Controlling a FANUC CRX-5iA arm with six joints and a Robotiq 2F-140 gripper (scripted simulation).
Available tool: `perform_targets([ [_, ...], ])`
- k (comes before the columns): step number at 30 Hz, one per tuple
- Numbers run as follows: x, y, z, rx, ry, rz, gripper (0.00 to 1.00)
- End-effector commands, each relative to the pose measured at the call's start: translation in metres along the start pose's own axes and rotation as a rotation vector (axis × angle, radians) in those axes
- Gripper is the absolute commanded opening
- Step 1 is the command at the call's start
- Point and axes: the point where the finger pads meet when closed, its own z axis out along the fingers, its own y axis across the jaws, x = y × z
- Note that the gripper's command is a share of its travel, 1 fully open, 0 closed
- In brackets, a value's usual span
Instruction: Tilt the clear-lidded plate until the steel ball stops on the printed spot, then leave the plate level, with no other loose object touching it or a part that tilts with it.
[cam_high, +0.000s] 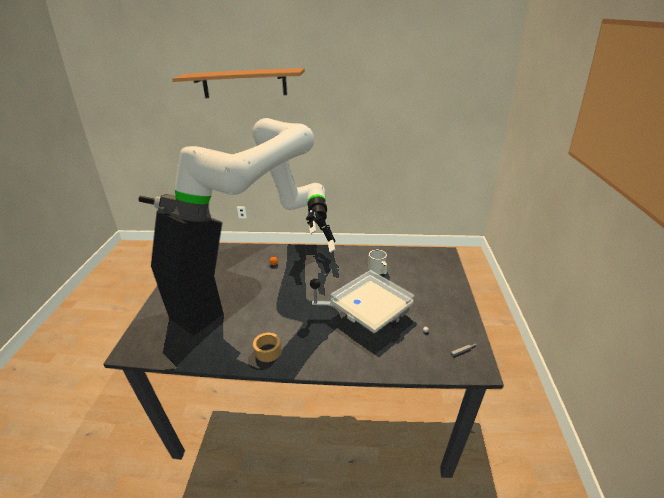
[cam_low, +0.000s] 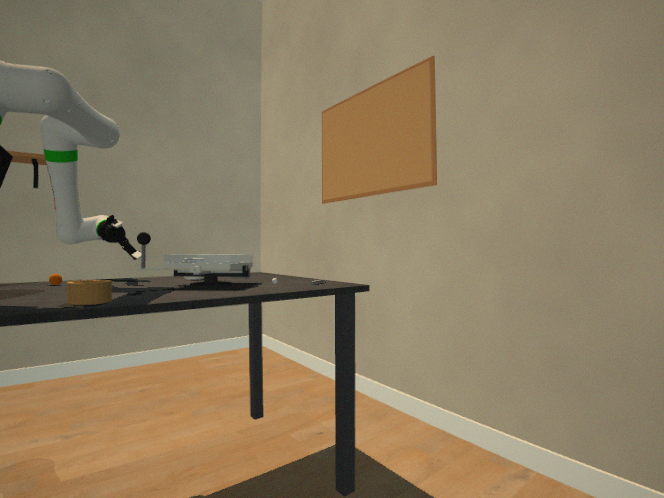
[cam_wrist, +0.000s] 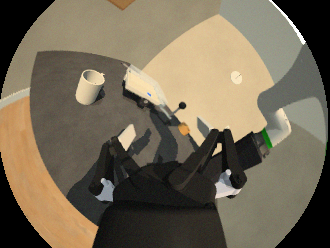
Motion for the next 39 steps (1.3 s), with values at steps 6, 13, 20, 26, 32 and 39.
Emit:
perform_targets([
  [6, 0.0, 0.0, 0.0, 0.0, 0.0, 0.0, 1.0],
  [13, 0.0, 0.0, 0.0, 0.0, 0.0, 0.0, 1.0],
  [20, 0.0, 0.001, 0.005, -0.002, -0.017, -0.004, 1.0],
  [26, -0.009, 0.019, 0.089, -0.018, -0.324, -0.05, 1.0],
  [32, -0.027, 0.042, 0.148, 0.018, -0.618, -0.033, 1.0],
  [39, -0.044, 0.068, 0.192, 0.105, -0.892, 0.063, 1.0],
])
